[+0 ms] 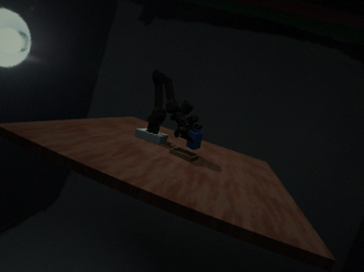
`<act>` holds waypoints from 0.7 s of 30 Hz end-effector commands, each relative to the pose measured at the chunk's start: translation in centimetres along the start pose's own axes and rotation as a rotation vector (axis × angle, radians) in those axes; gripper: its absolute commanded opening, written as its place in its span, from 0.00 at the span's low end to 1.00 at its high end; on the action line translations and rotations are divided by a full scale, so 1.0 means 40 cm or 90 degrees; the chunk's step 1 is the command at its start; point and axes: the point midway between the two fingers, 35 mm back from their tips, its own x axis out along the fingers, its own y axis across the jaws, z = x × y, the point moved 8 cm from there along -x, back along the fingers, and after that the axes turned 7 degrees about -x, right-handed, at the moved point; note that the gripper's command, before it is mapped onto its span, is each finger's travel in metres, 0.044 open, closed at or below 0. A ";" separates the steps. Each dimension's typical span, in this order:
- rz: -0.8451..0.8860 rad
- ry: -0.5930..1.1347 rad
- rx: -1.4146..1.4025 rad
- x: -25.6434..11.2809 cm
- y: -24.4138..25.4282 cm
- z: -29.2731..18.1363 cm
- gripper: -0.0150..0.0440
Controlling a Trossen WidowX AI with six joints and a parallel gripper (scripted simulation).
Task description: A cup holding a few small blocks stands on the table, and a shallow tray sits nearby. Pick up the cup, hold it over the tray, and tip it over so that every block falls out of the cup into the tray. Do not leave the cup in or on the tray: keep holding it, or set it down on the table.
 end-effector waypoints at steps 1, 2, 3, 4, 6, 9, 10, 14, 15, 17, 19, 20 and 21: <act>-0.003 -0.005 0.059 0.002 0.000 0.004 0.25; -0.003 -0.005 0.073 0.002 0.000 0.004 0.25; -0.003 -0.005 0.087 0.002 0.000 0.004 0.25; -0.002 -0.005 0.101 0.002 0.000 0.004 0.25; -0.002 -0.005 0.128 0.003 0.000 0.004 0.25; -0.002 -0.005 0.170 0.004 0.000 0.004 0.25; -0.002 -0.005 0.184 0.004 0.000 0.004 0.25; -0.002 -0.005 0.240 0.005 0.000 0.003 0.25; -0.002 -0.005 0.254 0.005 0.000 0.003 0.25; -0.002 -0.005 0.281 0.006 0.001 0.003 0.25; -0.002 -0.005 0.309 0.006 0.001 0.003 0.25; -0.002 -0.005 0.323 0.007 0.001 0.003 0.25; -0.002 -0.005 0.337 0.007 0.001 0.003 0.25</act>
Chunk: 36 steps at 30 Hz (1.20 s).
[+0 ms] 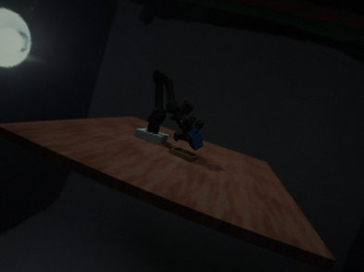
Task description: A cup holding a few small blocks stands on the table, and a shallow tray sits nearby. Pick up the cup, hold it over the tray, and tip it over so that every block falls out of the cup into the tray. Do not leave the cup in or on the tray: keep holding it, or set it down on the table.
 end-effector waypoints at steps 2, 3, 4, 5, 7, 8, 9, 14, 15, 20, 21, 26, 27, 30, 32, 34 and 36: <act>0.000 -0.005 0.073 0.002 0.002 0.003 0.25; 0.000 -0.005 0.087 0.002 0.002 0.003 0.25; 0.000 -0.005 0.101 0.002 0.002 0.003 0.25; 0.000 -0.005 0.115 0.003 0.002 0.003 0.25; 0.000 -0.005 0.143 0.003 0.002 0.003 0.25; 0.000 -0.005 0.157 0.003 0.002 0.003 0.25; 0.000 -0.005 0.170 0.004 0.002 0.003 0.25; 0.001 -0.005 0.240 0.005 0.002 0.002 0.25; 0.001 -0.005 0.254 0.005 0.002 0.002 0.25; 0.001 -0.005 0.323 0.007 0.002 0.002 0.25; 0.001 -0.005 0.337 0.007 0.002 0.002 0.25; 0.001 -0.005 0.407 0.008 0.002 0.002 0.25; 0.001 -0.005 0.421 0.008 0.002 0.002 0.25; 0.002 -0.005 0.463 0.009 0.003 0.002 0.25; 0.002 -0.005 0.490 0.010 0.003 0.002 0.25; 0.002 -0.005 0.518 0.010 0.003 0.002 0.25; 0.002 -0.005 0.546 0.011 0.003 0.001 0.25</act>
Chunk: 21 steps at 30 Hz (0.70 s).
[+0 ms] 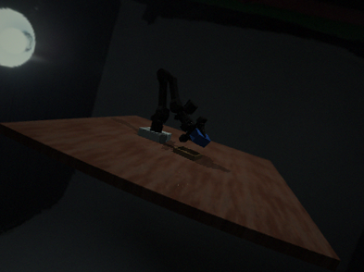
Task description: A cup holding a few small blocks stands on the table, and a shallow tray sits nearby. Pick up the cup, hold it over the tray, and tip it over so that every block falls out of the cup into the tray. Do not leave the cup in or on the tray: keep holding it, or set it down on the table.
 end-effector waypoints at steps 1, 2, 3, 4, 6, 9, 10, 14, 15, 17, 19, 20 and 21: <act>0.004 -0.003 0.059 0.002 0.003 0.001 0.25; 0.004 -0.003 0.073 0.002 0.003 0.001 0.25; 0.004 -0.003 0.087 0.002 0.003 0.001 0.25; 0.004 -0.003 0.101 0.003 0.003 0.001 0.25; 0.004 -0.003 0.129 0.003 0.003 0.001 0.25; 0.004 -0.003 0.171 0.004 0.003 0.001 0.25; 0.004 -0.003 0.184 0.004 0.003 0.001 0.25; 0.004 -0.003 0.240 0.005 0.003 0.000 0.25; 0.004 -0.003 0.254 0.005 0.003 0.000 0.25; 0.004 -0.003 0.282 0.006 0.003 0.000 0.25; 0.004 -0.003 0.310 0.006 0.003 0.000 0.25; 0.004 -0.003 0.324 0.007 0.003 0.000 0.25; 0.004 -0.003 0.337 0.007 0.003 0.000 0.25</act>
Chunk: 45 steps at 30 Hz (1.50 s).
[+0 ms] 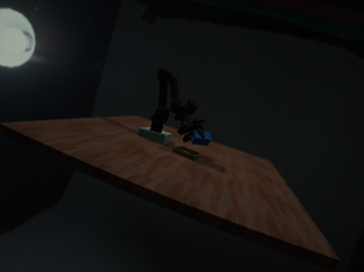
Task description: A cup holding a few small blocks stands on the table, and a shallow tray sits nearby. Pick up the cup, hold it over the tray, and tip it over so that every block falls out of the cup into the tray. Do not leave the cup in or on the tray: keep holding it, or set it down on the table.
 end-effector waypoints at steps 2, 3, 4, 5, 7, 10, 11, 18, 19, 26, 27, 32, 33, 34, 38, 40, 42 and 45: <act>0.005 -0.001 0.073 0.002 0.004 -0.001 0.25; 0.005 -0.001 0.087 0.002 0.003 -0.001 0.25; 0.005 -0.001 0.101 0.003 0.003 -0.001 0.25; 0.005 -0.001 0.115 0.003 0.003 -0.001 0.25; 0.005 -0.001 0.143 0.003 0.003 -0.001 0.25; 0.005 -0.001 0.184 0.004 0.003 -0.001 0.25; 0.005 -0.001 0.198 0.004 0.003 -0.001 0.25; 0.005 -0.001 0.296 0.006 0.003 -0.001 0.25; 0.005 -0.001 0.310 0.006 0.003 -0.001 0.25; 0.005 0.000 0.407 0.008 0.003 -0.002 0.25; 0.005 0.000 0.421 0.009 0.003 -0.002 0.25; 0.005 0.000 0.491 0.010 0.003 -0.002 0.25; 0.005 0.000 0.504 0.010 0.003 -0.002 0.25; 0.005 0.000 0.518 0.010 0.003 -0.002 0.25; 0.005 0.001 0.574 0.011 0.002 -0.003 0.25; 0.005 0.001 0.602 0.012 0.002 -0.003 0.25; 0.005 0.001 0.630 0.012 0.002 -0.003 0.25; 0.005 0.001 0.669 0.013 0.002 -0.003 0.25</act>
